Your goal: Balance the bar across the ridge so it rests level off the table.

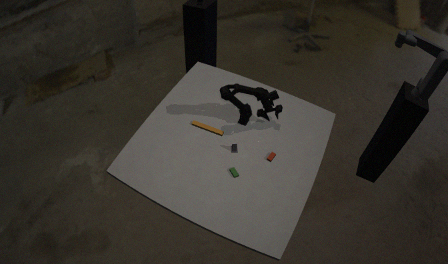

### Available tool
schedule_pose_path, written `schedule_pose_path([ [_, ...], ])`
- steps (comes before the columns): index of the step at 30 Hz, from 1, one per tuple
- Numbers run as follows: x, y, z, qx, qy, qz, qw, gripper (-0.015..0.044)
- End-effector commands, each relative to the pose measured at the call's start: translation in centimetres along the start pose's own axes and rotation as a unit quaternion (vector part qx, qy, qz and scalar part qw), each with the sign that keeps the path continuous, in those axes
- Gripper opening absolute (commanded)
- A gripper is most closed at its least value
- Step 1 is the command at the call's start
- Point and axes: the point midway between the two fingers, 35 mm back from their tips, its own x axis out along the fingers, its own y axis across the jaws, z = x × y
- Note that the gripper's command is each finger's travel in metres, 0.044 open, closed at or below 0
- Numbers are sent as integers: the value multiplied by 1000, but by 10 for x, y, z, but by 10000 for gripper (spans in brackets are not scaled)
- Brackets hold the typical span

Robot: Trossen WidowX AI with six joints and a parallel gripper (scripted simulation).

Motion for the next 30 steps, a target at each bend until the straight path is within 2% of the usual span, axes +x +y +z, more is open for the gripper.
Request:
schedule_pose_path([
  [1,1,-3,-10,47,11,8,999,315],
  [16,5,-4,-51,216,59,37,974,315],
  [30,6,2,-91,369,106,56,922,315],
])
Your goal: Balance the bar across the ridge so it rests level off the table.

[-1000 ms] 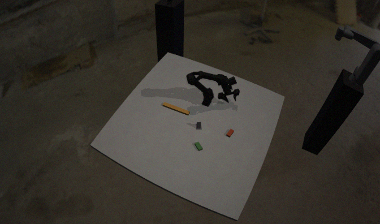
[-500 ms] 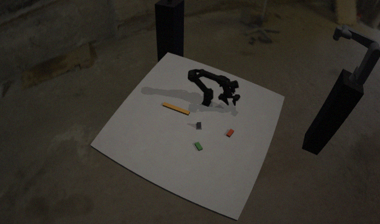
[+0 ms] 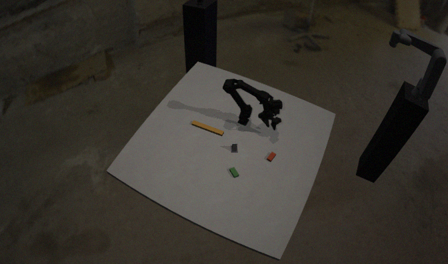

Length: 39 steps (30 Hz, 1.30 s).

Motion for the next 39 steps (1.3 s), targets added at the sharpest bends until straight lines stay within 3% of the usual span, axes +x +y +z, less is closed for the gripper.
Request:
schedule_pose_path([
  [1,0,-7,-9,48,11,5,999,315],
  [17,5,-23,-52,234,62,19,970,315],
  [39,2,-31,-119,447,132,16,885,315],
])
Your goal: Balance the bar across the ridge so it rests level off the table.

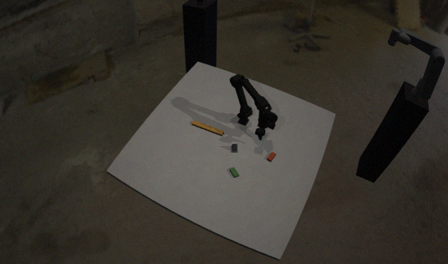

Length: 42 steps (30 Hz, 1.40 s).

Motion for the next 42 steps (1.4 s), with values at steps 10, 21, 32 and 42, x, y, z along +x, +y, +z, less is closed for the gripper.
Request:
schedule_pose_path([
  [10,2,-29,-27,132,36,-3,991,315],
  [21,4,-48,-52,264,66,-2,962,315],
  [32,5,-65,-81,395,93,-4,914,315],
  [42,4,-76,-109,507,115,-9,854,315],
])
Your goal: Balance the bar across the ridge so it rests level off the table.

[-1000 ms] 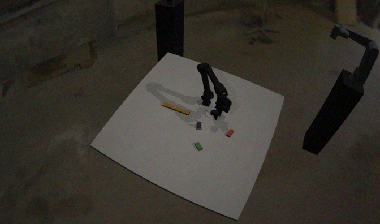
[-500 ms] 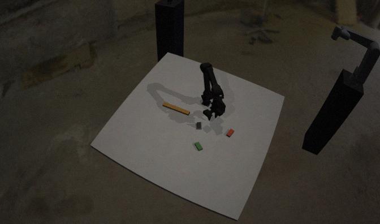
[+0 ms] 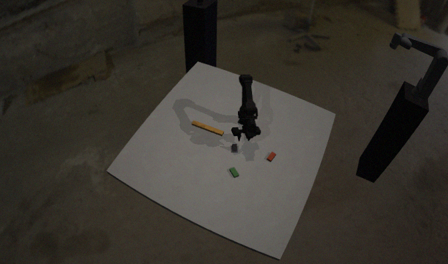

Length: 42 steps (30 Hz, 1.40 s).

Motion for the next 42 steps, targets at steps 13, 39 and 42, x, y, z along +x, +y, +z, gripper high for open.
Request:
schedule_pose_path([
  [13,3,-46,-13,204,34,-4,978,315],
  [39,6,-114,-59,515,81,-18,853,315],
  [42,5,-121,-65,548,86,-20,832,315],
])
